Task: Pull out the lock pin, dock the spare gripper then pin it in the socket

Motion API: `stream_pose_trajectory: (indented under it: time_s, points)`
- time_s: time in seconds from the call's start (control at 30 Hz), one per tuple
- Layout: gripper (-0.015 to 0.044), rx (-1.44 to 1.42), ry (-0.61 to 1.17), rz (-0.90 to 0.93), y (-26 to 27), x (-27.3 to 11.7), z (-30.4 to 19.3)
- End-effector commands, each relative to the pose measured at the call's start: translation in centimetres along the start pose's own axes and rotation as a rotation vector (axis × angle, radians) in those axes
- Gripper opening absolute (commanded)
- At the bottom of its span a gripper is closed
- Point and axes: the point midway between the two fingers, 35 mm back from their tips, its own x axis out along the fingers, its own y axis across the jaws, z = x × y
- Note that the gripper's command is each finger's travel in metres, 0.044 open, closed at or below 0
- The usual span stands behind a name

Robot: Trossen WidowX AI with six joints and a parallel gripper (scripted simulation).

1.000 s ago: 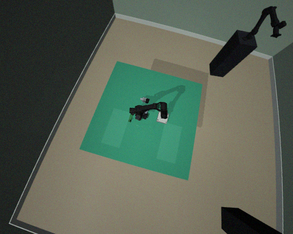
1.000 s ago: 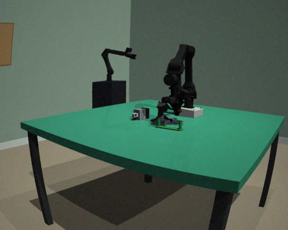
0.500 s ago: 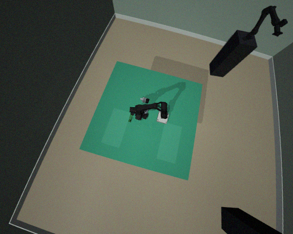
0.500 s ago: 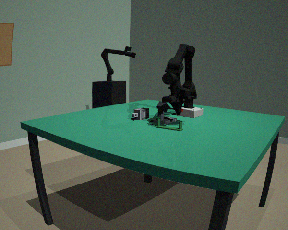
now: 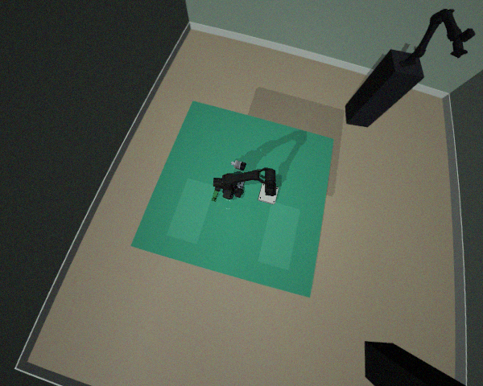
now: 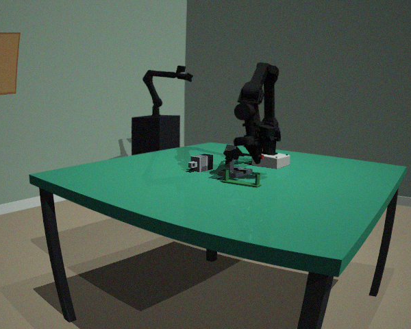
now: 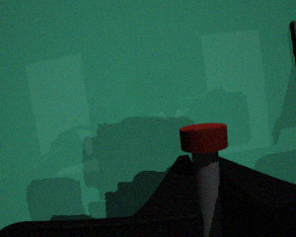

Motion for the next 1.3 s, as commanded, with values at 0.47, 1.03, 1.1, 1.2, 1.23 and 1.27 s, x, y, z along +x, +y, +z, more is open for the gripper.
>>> stream_pose_trajectory:
  time_s: [0.47,1.03,1.1,1.2,1.23,1.27]
  points:
    - [0.0000,0.006,-0.003,-0.003,0.0,0.1,1.5]
    - [0.0000,0.008,0.000,0.000,-0.1,0.3,3.0]
    - [0.0000,0.008,0.000,0.000,-0.1,0.3,3.1]
    - [0.0000,0.008,0.000,0.001,-0.1,0.3,3.5]
    - [0.0000,0.008,0.001,0.001,-0.1,0.3,3.5]
    - [0.0000,0.008,0.001,0.001,-0.1,0.3,3.6]
